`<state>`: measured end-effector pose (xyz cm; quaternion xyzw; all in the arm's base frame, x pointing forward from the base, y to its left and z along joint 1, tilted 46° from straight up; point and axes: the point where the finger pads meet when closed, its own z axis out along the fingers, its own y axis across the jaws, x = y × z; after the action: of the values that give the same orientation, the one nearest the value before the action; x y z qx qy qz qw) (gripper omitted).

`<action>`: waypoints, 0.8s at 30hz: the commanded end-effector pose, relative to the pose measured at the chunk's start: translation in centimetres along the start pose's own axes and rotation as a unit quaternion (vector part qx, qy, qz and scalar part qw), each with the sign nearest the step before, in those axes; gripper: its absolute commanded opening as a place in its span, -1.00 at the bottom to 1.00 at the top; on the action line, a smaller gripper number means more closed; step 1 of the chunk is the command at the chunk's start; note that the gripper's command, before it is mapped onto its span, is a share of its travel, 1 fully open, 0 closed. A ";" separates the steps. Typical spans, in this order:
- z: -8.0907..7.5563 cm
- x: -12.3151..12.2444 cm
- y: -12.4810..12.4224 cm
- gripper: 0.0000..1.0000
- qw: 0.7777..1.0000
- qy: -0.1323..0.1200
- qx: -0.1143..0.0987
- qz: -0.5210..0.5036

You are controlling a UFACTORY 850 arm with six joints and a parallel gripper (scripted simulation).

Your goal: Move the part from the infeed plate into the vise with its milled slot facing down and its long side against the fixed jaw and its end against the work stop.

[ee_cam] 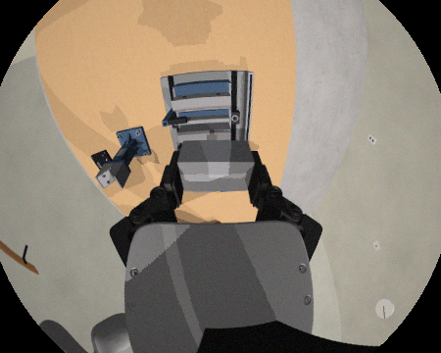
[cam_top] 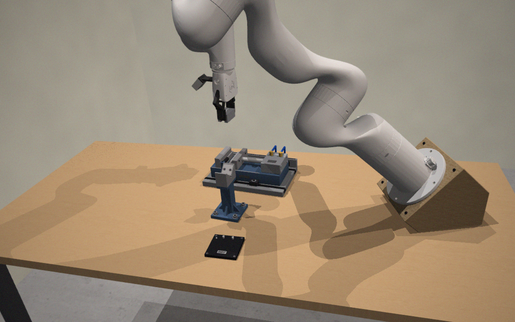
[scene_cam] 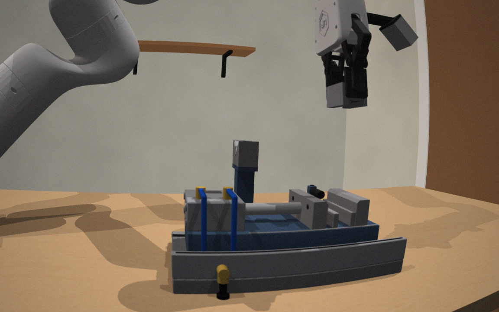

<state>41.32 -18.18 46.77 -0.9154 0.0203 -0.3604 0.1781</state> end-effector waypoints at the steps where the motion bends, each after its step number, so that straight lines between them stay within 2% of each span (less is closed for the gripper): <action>1: -0.1 -0.3 0.0 -1.00 1.000 -0.007 0.003 -0.010; 24: -0.1 -1.0 0.1 -1.00 0.999 -0.021 0.008 -0.028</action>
<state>40.50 -18.12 46.10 -0.9214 -0.0109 -0.3459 0.1767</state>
